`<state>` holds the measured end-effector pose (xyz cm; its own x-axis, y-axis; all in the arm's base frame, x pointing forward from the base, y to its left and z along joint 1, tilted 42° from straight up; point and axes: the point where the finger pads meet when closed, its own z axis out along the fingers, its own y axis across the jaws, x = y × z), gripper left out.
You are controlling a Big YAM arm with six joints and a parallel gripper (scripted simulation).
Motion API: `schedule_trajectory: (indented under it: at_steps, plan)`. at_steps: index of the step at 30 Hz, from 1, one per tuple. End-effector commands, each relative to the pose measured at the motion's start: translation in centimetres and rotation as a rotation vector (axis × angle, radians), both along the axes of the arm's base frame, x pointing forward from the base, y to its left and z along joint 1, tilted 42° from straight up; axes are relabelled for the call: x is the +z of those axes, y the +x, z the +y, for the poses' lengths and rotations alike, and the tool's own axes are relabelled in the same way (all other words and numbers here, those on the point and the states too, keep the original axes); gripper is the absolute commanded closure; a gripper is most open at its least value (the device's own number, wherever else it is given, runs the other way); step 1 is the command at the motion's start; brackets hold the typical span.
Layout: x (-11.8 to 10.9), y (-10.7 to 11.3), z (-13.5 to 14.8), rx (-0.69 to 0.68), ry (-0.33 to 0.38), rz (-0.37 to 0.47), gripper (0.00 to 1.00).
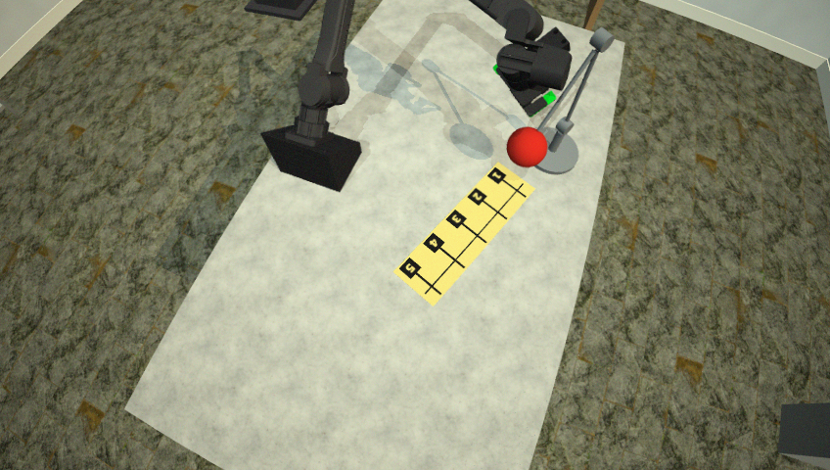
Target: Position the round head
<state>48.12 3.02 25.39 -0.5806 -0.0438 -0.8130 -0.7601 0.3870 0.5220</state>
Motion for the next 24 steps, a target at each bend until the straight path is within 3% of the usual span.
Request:
schedule_trajectory:
  at_steps: [1, 11, 24]
  plan:
    - [0.30, 0.09, -0.31, -0.025, 0.045, 0.106, 0.00]
    - [0.26, 0.10, -0.50, -0.016, 0.026, 0.060, 0.00]
    - [0.16, -0.04, -0.46, -0.018, 0.034, 0.083, 0.00]
